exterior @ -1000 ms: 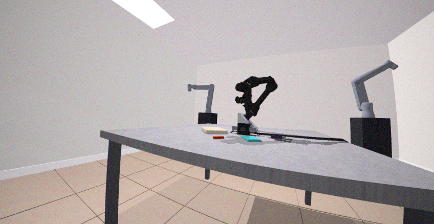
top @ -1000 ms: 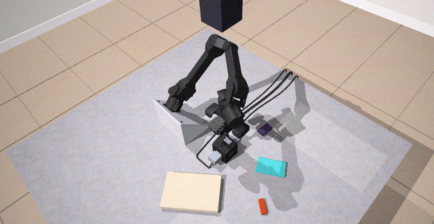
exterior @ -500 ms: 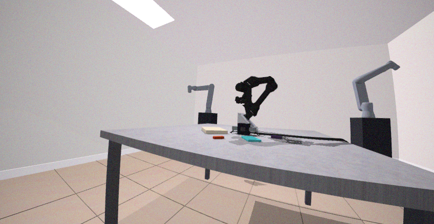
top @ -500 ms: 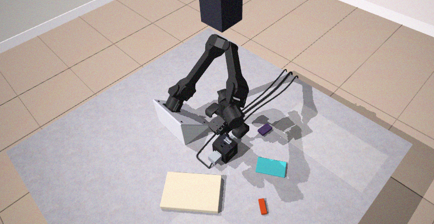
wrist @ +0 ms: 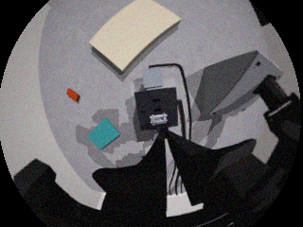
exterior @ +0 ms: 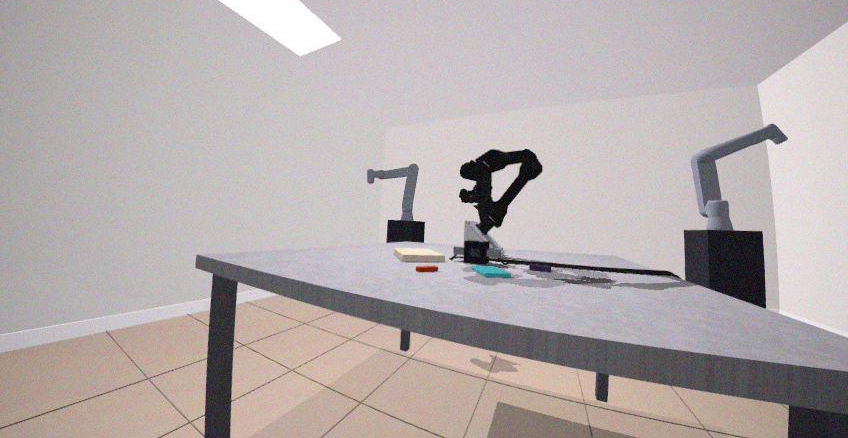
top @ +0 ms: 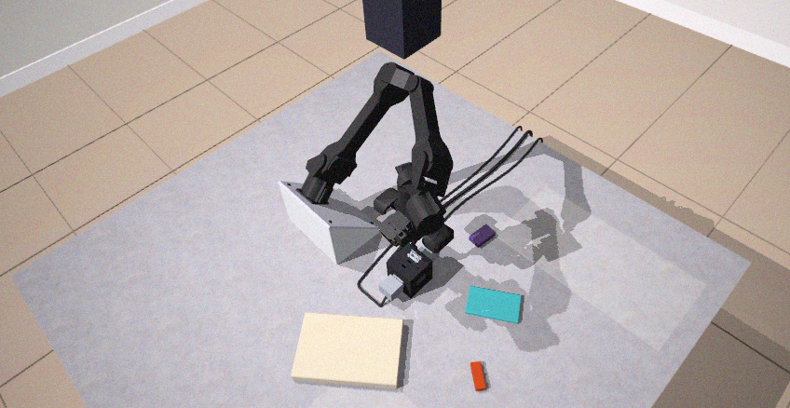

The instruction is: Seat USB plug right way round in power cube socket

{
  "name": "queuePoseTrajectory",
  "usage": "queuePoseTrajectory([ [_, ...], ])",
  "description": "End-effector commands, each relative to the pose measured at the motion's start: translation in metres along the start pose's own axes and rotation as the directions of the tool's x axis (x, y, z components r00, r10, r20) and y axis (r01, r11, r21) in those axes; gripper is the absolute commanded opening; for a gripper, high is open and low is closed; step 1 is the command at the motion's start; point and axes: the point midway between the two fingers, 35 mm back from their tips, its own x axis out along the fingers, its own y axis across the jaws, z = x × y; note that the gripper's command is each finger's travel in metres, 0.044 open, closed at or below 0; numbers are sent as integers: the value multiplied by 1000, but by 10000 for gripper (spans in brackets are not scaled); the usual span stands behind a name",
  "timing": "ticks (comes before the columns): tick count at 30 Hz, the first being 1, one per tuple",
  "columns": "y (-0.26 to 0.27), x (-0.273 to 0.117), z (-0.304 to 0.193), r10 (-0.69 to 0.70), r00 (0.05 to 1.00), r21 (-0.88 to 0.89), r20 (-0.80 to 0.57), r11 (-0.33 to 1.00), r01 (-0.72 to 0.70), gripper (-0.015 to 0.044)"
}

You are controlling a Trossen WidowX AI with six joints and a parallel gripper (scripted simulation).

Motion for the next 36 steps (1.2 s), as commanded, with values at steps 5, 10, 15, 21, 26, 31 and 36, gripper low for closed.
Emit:
queuePoseTrajectory([
  [5,0,1,0,0,1000,4,-1,1000,0,0],
  [10,0,2,0,0,1000,4,-1,1000,0,0],
  [15,0,3,0,0,1000,4,-1,1000,0,0],
  [21,0,3,0,0,1000,5,-1,1000,0,0],
  [26,0,4,0,0,1000,5,-1,1000,0,0],
  [31,1,4,0,0,1000,5,-1,1000,0,0],
  [36,1,5,0,0,1000,5,-1,1000,0,0],
])
